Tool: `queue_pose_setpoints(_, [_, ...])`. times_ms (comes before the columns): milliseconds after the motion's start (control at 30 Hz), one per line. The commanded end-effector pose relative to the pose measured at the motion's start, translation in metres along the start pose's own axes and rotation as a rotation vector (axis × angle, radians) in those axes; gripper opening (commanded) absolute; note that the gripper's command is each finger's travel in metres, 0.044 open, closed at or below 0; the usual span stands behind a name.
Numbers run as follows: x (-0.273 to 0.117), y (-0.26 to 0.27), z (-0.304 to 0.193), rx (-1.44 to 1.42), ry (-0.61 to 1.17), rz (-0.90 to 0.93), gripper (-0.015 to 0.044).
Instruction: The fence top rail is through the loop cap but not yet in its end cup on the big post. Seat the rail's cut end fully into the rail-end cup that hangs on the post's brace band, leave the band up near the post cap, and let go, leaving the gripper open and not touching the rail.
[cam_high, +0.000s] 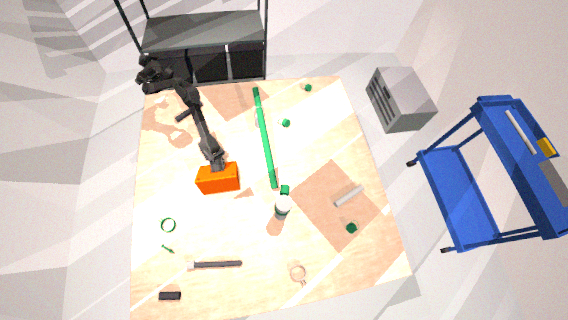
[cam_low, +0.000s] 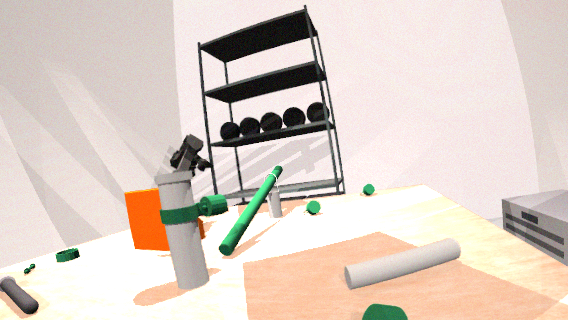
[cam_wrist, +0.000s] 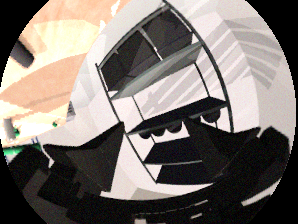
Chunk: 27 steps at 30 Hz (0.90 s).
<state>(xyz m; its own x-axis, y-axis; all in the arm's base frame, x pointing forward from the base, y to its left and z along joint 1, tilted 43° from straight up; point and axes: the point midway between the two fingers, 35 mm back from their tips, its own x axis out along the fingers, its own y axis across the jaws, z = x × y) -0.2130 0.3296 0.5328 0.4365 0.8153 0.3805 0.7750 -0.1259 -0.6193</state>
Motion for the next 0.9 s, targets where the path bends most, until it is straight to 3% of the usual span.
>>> queue_pose_setpoints(0, [0.000,0.000,0.000,-0.007,-0.001,-0.001,0.0426])
queue_pose_setpoints(133, [0.002,-0.002,0.008,-0.161,-0.006,-0.016,0.0440])
queue_pose_setpoints(367, [0.075,0.040,0.001,-0.665,0.107,0.024,0.0440])
queue_pose_setpoints(867, [0.197,0.186,-0.048,-1.745,0.103,0.226,0.0440])
